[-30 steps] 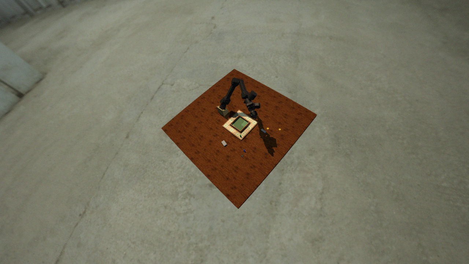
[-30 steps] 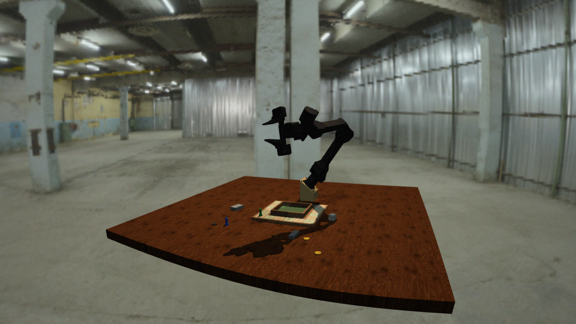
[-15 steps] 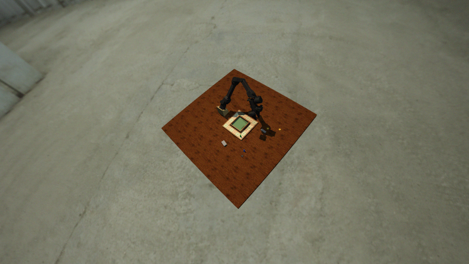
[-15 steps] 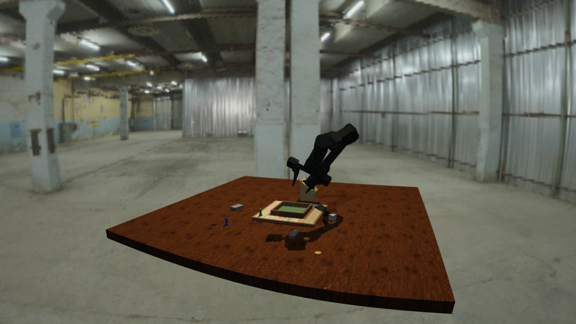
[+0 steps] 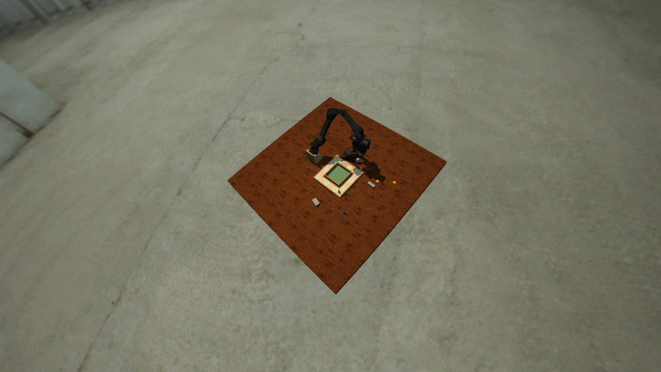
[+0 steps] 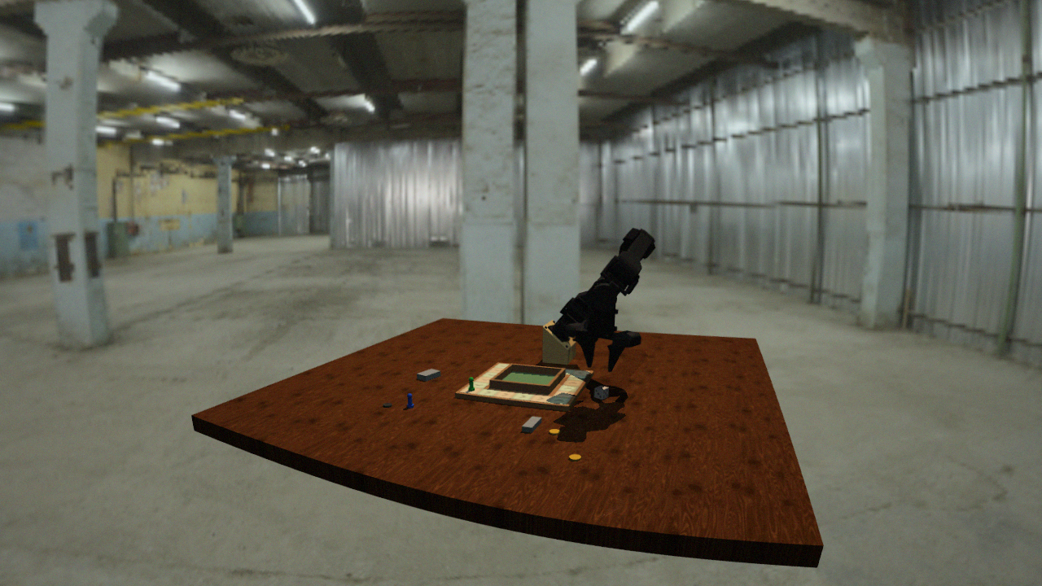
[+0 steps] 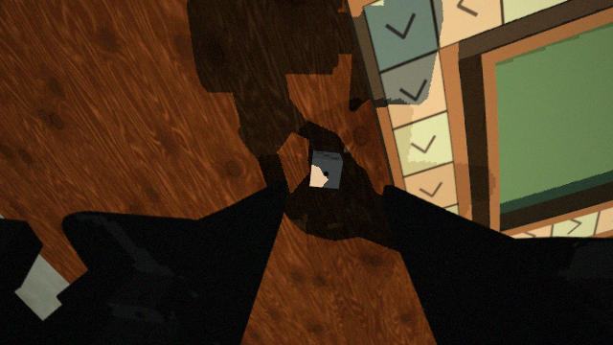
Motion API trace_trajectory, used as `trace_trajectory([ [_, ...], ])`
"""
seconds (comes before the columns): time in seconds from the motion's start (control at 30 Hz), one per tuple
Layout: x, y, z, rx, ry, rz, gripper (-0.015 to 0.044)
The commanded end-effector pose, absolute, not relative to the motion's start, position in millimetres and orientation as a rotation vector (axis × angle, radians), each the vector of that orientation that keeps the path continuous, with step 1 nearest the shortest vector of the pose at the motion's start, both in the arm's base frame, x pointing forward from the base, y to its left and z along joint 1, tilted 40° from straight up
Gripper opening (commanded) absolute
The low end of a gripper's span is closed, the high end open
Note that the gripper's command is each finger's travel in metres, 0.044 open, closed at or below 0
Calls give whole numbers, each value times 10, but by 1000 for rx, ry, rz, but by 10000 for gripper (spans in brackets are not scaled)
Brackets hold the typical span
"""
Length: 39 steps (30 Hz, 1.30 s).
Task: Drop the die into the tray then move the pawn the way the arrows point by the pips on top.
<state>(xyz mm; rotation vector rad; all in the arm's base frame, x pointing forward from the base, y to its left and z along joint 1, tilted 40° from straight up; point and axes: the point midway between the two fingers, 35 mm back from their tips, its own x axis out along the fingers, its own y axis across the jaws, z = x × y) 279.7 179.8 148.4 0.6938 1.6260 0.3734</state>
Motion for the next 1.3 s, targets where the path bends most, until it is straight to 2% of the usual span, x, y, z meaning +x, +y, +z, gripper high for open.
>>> trace_trajectory([
  [0.0, 2692, 1840, 1511, 742, 1688, 346, 275],
  [1.27, 2665, 2206, 1064, 744, 1688, 348, 275],
])
